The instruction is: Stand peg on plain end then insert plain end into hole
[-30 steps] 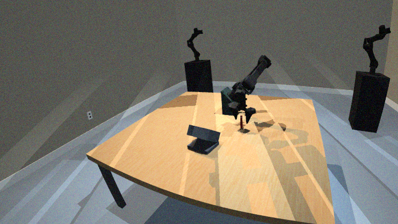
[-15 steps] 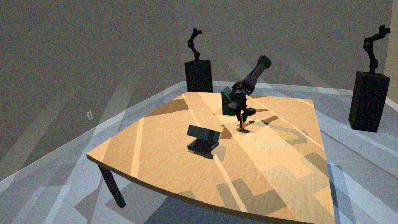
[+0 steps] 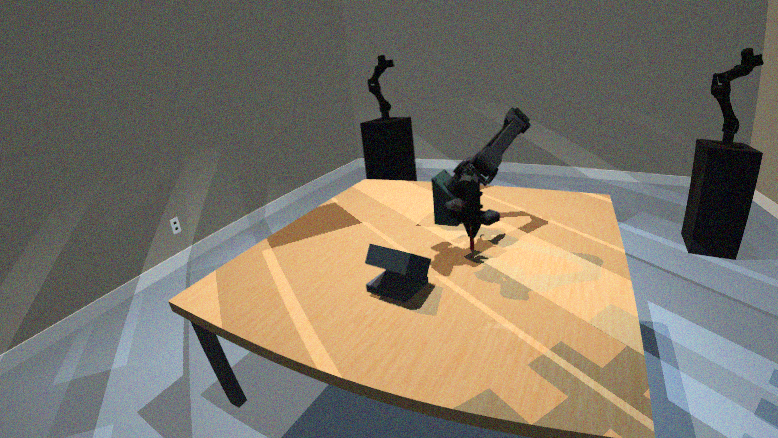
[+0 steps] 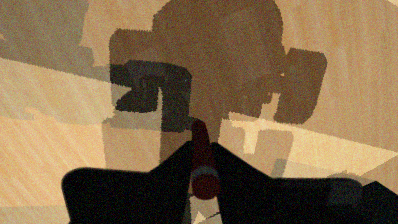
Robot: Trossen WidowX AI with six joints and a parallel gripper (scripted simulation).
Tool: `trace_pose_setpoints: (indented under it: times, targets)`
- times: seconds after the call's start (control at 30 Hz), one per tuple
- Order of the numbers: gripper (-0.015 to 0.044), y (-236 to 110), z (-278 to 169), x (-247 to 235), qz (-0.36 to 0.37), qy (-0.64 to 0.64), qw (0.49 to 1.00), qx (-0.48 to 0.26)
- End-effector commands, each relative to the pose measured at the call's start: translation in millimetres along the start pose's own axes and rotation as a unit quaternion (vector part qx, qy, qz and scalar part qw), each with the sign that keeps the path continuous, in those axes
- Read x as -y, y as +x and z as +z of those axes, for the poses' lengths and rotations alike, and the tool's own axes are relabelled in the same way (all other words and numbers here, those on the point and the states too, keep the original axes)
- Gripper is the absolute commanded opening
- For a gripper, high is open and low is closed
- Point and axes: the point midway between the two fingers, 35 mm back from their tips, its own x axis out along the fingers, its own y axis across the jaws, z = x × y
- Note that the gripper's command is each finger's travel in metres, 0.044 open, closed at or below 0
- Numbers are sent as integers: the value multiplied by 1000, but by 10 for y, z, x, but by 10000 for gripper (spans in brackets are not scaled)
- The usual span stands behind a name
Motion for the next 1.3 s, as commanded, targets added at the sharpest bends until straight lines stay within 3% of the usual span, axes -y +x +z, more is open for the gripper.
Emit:
trace_pose_setpoints:
  times: [0.0,0.6,1.27]
  targets:
    - [0,-92,22,-7,-1,-2,1000,2]
    - [0,-742,65,16,-2,0,1000,2]
    - [0,-868,523,55,24,28,997,69]
